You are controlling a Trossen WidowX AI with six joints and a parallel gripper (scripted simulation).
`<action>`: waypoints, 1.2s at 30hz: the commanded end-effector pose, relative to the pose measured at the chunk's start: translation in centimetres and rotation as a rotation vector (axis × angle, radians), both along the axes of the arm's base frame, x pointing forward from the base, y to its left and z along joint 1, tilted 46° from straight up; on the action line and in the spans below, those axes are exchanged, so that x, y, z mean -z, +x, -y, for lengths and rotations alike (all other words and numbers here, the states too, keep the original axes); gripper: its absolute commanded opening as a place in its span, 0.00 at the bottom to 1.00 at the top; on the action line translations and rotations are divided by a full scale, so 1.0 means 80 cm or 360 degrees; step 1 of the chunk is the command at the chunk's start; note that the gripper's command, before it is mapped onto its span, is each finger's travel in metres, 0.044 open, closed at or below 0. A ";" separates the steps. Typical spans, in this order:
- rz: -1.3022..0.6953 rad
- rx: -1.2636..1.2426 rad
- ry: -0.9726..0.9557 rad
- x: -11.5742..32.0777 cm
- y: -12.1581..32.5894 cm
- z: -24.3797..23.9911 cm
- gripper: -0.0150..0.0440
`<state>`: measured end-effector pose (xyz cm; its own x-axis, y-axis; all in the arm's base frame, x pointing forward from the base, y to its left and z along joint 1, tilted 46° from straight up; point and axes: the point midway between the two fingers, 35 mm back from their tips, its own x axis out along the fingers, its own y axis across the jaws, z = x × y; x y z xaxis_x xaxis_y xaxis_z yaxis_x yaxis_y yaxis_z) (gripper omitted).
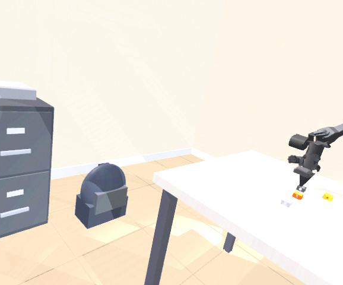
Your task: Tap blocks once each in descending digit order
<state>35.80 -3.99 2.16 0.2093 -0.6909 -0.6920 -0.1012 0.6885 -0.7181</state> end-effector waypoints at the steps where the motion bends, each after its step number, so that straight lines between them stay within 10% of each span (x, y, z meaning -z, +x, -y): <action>1: -0.0017 -0.0001 -0.0007 0.005 -0.002 0.003 0.29; 11: -0.0018 -0.0001 -0.0004 -0.021 -0.009 -0.024 0.29; 26: -0.0057 -0.0016 0.0083 0.139 -0.137 -0.286 0.93; 36: -0.0027 -0.0001 0.0026 0.168 -0.187 -0.314 0.93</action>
